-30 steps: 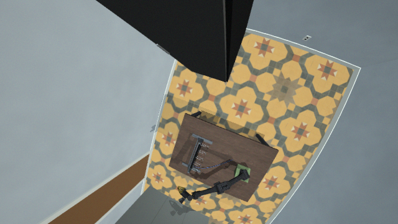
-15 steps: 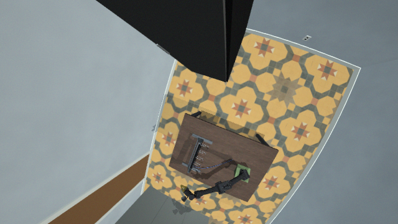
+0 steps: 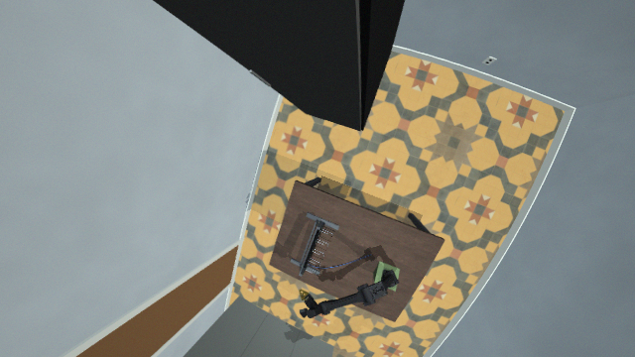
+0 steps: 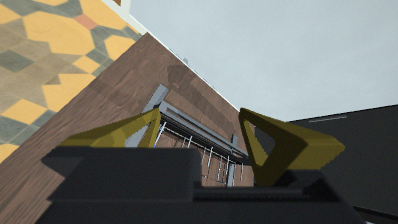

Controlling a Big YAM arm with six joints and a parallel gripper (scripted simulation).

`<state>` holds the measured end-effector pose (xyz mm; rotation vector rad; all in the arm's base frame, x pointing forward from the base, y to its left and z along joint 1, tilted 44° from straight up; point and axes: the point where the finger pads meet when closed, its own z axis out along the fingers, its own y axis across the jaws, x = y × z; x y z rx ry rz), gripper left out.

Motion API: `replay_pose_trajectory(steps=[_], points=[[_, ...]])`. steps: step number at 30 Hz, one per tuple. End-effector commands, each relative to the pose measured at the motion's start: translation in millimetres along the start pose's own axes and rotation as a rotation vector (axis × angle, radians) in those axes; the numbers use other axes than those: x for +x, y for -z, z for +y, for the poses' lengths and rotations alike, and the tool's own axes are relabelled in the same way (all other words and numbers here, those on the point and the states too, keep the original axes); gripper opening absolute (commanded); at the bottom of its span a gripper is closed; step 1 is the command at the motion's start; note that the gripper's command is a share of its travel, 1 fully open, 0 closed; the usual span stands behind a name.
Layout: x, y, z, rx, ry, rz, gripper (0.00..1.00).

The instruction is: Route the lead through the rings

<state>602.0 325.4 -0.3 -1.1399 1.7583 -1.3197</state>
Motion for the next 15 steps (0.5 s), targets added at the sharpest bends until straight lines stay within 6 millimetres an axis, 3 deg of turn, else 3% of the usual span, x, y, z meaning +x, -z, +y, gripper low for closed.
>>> replay_pose_trajectory(steps=[1, 2, 3, 4, 6, 7, 8, 9, 10, 11, 12, 13, 14, 15], points=[[-4, 29, -15, -0.052, -0.076, -0.007, 1.0], [9, 34, -14, -0.086, -0.056, 0.014, 1.0], [9, 34, -14, -0.086, -0.056, 0.014, 1.0], [26, 37, -14, -0.121, -0.039, 0.043, 1.0], [26, 37, -14, -0.121, -0.039, 0.043, 1.0], [42, 38, -18, -0.153, -0.029, 0.074, 1.0], [23, 35, -38, -0.135, -0.073, 0.058, 1.0], [65, 38, -15, -0.195, -0.006, 0.114, 1.0], [65, 38, -15, -0.195, -0.006, 0.114, 1.0], [83, 42, -15, -0.234, 0.012, 0.145, 1.0], [83, 42, -15, -0.234, 0.012, 0.145, 1.0], [99, 49, -14, -0.273, 0.034, 0.171, 1.0], [81, 46, -31, -0.256, -0.006, 0.154, 1.0], [115, 57, -12, -0.317, 0.059, 0.198, 1.0]])
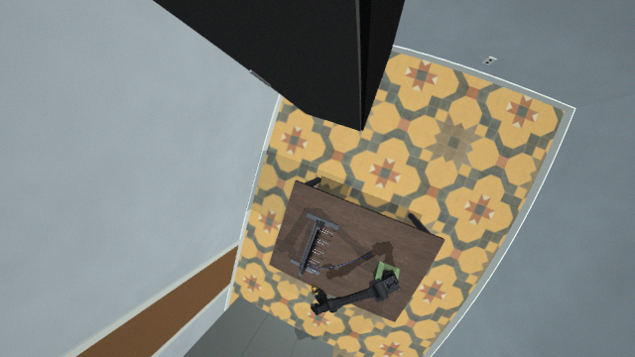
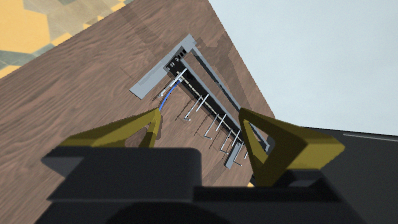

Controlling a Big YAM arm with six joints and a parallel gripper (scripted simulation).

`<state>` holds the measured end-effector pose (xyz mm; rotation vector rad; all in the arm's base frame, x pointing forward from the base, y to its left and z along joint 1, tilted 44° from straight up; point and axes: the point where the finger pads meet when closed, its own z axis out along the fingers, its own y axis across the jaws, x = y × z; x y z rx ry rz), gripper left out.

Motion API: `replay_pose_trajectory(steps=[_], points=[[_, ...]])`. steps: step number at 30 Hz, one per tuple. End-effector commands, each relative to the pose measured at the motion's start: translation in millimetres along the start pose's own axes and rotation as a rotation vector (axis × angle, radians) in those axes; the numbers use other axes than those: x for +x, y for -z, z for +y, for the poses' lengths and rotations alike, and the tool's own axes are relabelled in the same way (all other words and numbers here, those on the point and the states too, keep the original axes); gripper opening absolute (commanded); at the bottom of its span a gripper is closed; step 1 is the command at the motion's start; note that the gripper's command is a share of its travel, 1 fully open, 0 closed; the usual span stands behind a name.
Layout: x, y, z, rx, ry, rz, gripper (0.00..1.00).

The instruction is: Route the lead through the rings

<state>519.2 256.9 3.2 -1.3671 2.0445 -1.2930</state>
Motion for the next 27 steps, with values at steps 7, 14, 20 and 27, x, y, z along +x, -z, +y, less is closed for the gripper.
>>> replay_pose_trajectory(steps=[7, 14, 20, 27], points=[[78, 27, 1, -0.183, -0.013, 0.131, 1.0], [173, 53, 30, -0.422, 0.115, 0.283, 1.0], [256, 76, 55, -0.636, 0.248, 0.409, 1.0], [248, 85, 46, -0.649, 0.262, 0.385, 1.0]])
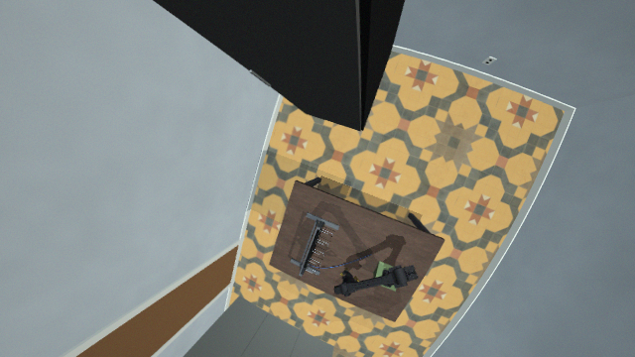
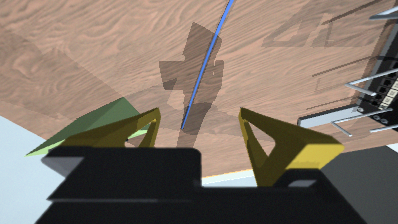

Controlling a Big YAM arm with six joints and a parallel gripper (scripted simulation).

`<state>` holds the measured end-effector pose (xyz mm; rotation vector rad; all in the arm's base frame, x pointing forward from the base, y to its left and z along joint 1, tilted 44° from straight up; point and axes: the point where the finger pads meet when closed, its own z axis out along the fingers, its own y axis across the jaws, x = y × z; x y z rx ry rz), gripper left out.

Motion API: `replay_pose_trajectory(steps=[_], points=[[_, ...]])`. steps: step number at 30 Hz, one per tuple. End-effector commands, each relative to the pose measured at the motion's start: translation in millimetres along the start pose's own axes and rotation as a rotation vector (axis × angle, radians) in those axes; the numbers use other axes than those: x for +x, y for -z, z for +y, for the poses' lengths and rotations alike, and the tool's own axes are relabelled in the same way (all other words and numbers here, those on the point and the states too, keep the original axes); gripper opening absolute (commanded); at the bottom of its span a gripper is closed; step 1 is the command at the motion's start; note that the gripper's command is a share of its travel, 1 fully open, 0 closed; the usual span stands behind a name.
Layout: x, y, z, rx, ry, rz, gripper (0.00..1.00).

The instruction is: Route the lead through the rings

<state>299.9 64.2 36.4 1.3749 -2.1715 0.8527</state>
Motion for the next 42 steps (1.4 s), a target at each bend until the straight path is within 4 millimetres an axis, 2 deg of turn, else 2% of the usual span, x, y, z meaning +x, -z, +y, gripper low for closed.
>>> replay_pose_trajectory(steps=[1, 2, 35, 36, 38, 42], points=[[-14, 30, -15, 0.041, -0.003, -0.066, 1.0], [-15, 29, -15, 0.041, -0.002, -0.065, 0.0], [-12, 24, -15, 0.032, -0.007, -0.057, 0.0], [-11, 24, -14, 0.031, -0.025, -0.056, 0.0], [4, 8, -3, 0.01, -0.088, -0.021, 0.0], [18, 5, -2, 0.008, -0.339, -0.013, 0.0]])
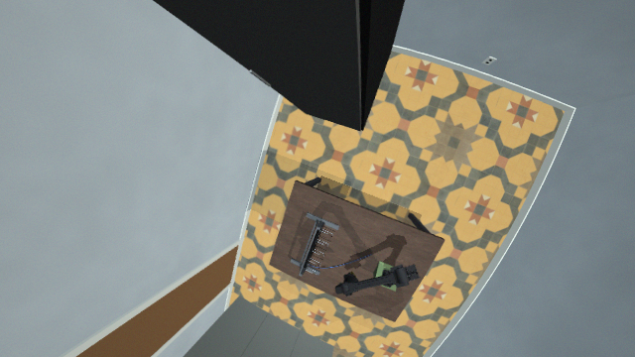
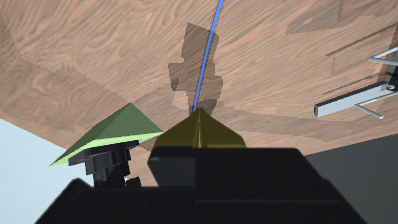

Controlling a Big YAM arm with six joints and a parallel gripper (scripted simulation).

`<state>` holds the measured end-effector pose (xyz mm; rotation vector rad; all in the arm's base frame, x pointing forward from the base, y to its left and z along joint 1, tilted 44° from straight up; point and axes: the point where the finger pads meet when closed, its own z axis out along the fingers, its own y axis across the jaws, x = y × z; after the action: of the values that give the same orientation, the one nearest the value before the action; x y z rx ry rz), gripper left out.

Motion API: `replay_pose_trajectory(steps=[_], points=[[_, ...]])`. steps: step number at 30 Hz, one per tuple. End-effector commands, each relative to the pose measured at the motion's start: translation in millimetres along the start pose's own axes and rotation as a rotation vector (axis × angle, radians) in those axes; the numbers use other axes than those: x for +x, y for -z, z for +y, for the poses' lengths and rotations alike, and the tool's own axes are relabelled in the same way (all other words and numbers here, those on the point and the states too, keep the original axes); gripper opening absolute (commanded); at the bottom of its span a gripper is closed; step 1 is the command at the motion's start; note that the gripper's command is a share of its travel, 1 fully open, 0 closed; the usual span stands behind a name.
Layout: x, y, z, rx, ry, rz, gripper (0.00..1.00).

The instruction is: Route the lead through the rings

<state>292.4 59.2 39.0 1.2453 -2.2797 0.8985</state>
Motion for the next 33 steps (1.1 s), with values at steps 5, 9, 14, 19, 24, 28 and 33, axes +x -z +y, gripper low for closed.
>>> replay_pose_trajectory(steps=[5, 9, 14, 19, 24, 28, 33], points=[[-4, 15, -8, 0.024, -0.221, -0.031, 0.31], [-3, 16, -9, 0.023, -0.223, -0.034, 0.31], [-3, 16, -9, 0.023, -0.224, -0.036, 0.31], [-3, 16, -9, 0.023, -0.224, -0.036, 0.31], [-3, 16, -9, 0.023, -0.224, -0.036, 0.31], [-3, 16, -9, 0.023, -0.224, -0.036, 0.31], [-3, 16, -9, 0.023, -0.224, -0.036, 0.31]])
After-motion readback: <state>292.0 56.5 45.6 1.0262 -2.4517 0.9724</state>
